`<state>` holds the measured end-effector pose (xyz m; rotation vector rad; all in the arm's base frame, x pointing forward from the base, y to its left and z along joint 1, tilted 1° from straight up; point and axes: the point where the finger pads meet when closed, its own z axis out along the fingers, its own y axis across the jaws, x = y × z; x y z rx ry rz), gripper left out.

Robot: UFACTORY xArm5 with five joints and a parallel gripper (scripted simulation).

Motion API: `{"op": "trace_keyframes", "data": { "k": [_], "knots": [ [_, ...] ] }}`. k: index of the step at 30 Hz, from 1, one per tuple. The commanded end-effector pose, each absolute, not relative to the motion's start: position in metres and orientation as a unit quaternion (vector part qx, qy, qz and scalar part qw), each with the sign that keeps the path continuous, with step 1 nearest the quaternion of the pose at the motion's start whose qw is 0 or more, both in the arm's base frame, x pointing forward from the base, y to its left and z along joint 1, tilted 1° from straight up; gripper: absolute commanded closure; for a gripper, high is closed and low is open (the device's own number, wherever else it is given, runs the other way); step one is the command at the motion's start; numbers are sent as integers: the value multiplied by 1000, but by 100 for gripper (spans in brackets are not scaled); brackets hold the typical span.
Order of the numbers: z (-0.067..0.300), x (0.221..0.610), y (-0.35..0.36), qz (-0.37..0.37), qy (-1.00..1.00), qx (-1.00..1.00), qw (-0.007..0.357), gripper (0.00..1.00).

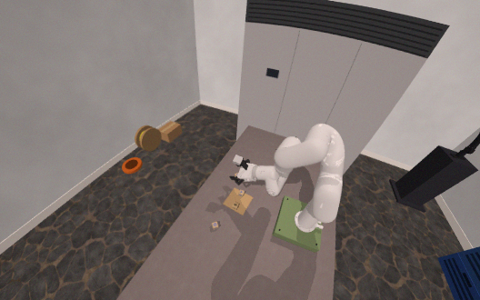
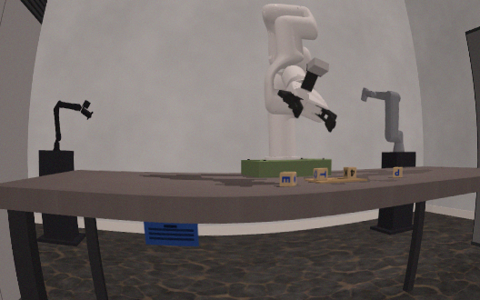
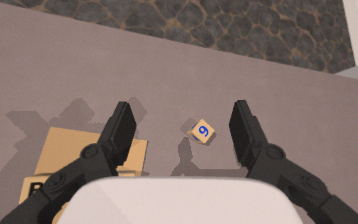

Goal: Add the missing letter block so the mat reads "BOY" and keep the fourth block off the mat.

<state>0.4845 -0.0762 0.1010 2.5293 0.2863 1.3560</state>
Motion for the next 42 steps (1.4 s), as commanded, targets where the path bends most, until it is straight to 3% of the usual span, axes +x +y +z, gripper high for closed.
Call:
{"op": "trace_keyframes", "data": {
  "k": [1, 42],
  "knots": [
    [93, 498, -63, 438, 148, 877, 132, 0],
    [58, 534, 62, 245, 530, 802, 124, 0]
  ]
}}
